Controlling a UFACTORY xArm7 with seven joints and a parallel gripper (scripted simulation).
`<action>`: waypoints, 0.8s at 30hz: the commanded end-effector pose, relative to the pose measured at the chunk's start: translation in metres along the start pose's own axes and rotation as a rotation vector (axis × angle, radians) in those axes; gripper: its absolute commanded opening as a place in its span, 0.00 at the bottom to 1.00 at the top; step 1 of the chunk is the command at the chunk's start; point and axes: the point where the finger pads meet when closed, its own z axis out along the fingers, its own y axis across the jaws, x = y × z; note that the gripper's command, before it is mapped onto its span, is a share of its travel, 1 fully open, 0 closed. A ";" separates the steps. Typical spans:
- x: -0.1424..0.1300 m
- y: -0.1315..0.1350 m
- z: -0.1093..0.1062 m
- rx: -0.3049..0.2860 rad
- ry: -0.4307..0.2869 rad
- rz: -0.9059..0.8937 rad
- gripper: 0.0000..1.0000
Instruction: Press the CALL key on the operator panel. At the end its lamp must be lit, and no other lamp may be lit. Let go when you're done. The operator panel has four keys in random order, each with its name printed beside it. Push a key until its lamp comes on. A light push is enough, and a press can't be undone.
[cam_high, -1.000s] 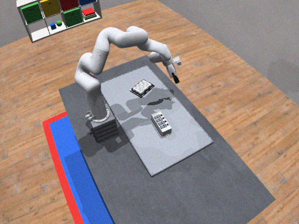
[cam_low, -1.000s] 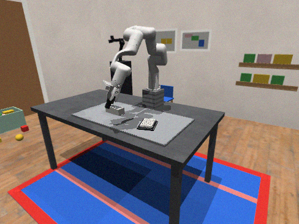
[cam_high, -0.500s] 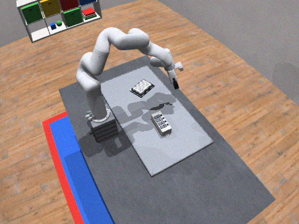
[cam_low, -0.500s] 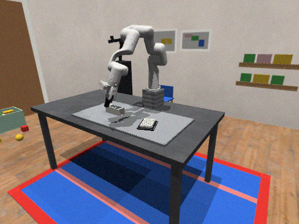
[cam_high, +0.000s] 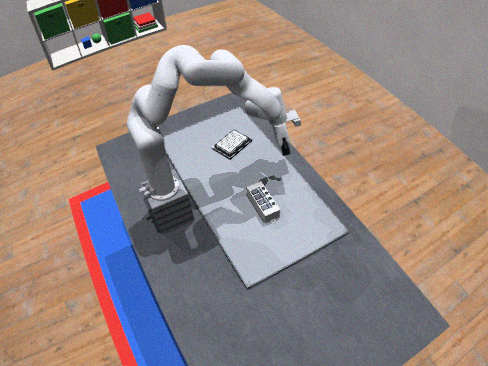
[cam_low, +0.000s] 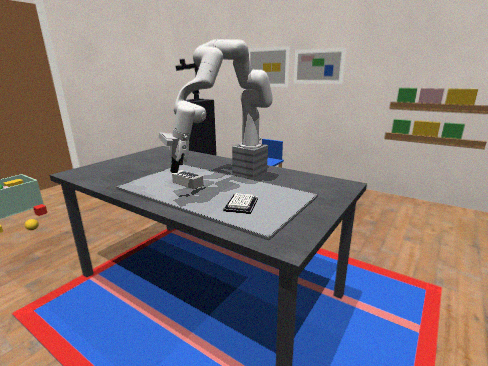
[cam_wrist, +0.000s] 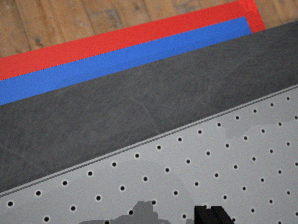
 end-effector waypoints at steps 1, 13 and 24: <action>-0.008 0.017 0.002 0.018 -0.020 -0.020 0.00; -0.027 0.046 0.009 0.051 -0.064 -0.065 0.00; -0.048 0.072 0.013 0.088 -0.098 -0.110 0.00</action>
